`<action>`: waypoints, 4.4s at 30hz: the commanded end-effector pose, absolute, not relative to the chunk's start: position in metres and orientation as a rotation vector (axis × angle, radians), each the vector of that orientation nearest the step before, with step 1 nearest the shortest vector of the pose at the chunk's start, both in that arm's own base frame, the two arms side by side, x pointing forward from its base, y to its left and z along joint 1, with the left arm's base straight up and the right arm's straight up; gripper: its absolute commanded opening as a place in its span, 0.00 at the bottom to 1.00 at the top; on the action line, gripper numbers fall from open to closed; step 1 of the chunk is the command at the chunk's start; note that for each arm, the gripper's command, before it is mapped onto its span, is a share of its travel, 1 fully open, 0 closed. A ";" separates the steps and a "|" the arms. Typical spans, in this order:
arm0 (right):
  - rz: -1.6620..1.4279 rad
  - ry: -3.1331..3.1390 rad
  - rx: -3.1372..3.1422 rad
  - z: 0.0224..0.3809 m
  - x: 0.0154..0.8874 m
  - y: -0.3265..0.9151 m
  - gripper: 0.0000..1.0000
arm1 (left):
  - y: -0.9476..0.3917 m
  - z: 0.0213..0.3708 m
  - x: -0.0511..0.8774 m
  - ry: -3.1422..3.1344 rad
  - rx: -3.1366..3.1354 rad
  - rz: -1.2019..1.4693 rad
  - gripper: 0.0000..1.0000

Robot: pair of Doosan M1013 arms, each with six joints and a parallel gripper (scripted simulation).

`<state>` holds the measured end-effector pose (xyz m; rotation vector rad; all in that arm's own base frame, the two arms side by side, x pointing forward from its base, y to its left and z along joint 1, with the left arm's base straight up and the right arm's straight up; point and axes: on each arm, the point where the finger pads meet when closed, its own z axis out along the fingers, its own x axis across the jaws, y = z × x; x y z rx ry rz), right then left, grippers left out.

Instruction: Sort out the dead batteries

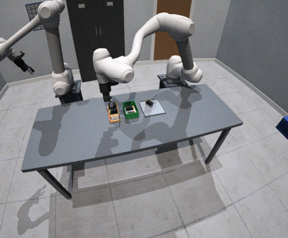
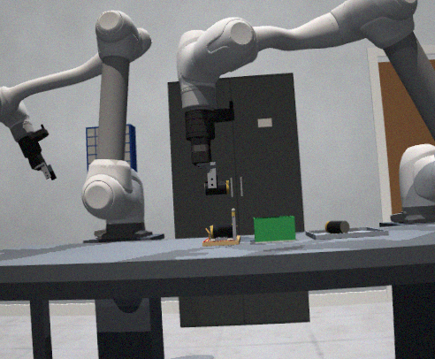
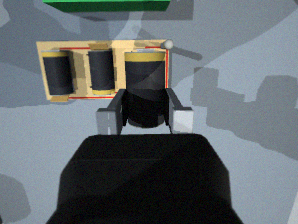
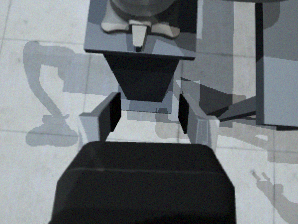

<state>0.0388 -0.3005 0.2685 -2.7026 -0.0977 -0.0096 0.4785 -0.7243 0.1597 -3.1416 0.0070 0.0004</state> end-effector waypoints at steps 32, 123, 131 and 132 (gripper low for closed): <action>-0.010 -0.098 -2.704 0.269 0.039 -0.301 1.00 | -0.725 0.126 0.479 0.007 -3.143 -0.002 0.57; -0.010 -0.098 -2.704 0.269 0.039 -0.301 1.00 | -0.725 0.052 0.479 0.007 -3.143 -0.002 0.57; -0.010 -0.098 -2.704 0.269 0.039 -0.301 1.00 | -0.725 0.047 0.479 0.007 -3.143 -0.002 0.57; -0.010 -0.098 -2.704 0.269 0.039 -0.301 1.00 | -0.725 0.046 0.479 0.007 -3.143 -0.002 0.57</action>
